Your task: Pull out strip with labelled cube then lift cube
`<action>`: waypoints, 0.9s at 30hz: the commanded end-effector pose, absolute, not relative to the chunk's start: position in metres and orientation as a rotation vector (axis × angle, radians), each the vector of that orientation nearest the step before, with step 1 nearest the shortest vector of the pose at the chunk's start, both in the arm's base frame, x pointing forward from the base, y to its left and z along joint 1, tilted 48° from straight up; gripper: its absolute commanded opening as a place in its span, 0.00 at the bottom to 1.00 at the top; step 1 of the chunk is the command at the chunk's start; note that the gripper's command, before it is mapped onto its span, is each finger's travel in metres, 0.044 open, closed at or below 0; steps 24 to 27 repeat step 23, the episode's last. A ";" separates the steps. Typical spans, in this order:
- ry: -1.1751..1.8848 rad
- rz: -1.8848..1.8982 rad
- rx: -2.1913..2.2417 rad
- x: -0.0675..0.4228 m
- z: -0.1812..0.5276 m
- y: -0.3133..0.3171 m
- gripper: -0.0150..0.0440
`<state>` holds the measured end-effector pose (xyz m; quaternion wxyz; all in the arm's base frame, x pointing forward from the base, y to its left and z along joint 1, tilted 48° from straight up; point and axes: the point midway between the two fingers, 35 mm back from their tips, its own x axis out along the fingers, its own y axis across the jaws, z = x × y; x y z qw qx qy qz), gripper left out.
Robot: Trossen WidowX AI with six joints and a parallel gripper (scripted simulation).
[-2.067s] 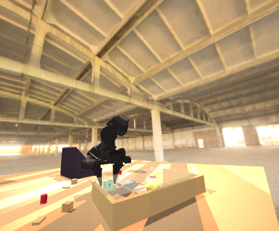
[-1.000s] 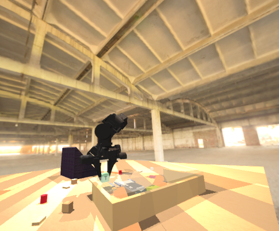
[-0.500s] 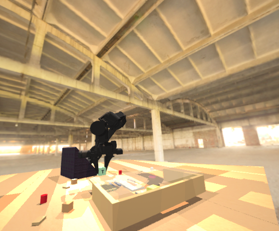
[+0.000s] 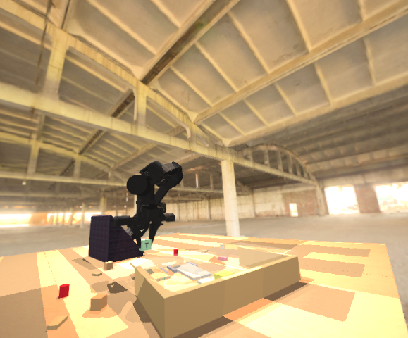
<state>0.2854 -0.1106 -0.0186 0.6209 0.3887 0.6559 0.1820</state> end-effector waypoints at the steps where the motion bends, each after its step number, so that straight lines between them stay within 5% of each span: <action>1: 1.496 0.414 0.878 0.284 -0.003 -0.126 0.25; 27: 1.497 0.414 0.878 0.284 -0.001 -0.128 0.25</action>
